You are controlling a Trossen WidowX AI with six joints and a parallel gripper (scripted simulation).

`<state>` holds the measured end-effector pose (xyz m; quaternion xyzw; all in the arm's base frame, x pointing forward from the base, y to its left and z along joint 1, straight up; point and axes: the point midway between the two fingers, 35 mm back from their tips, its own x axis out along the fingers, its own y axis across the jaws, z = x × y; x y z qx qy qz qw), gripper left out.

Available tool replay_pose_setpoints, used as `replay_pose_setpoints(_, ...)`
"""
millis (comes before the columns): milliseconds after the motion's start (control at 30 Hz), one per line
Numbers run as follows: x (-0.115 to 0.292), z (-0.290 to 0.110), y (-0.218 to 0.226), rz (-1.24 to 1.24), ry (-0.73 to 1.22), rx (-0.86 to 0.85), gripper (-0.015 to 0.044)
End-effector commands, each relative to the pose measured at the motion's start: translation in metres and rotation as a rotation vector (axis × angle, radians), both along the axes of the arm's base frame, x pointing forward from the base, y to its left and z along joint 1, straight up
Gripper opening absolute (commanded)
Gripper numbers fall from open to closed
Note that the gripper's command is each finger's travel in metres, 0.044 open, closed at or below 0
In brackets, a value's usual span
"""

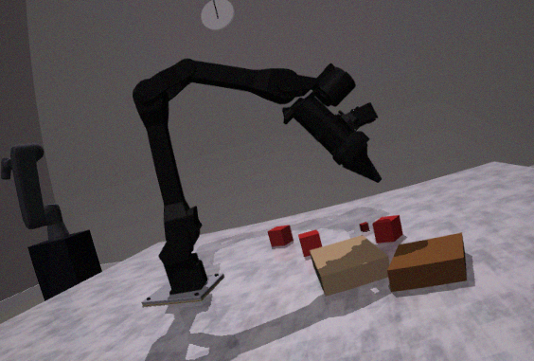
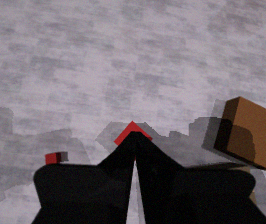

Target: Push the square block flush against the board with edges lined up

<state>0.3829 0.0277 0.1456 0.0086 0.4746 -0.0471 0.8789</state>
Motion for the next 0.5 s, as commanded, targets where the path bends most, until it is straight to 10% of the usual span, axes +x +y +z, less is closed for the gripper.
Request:
replay_pose_setpoints(0, 0.0, -0.007, -0.024, -0.129, 0.048, 0.053, 0.0)
replay_pose_setpoints(467, -0.014, -0.025, -0.1, -0.542, 0.176, 0.2, 0.0)
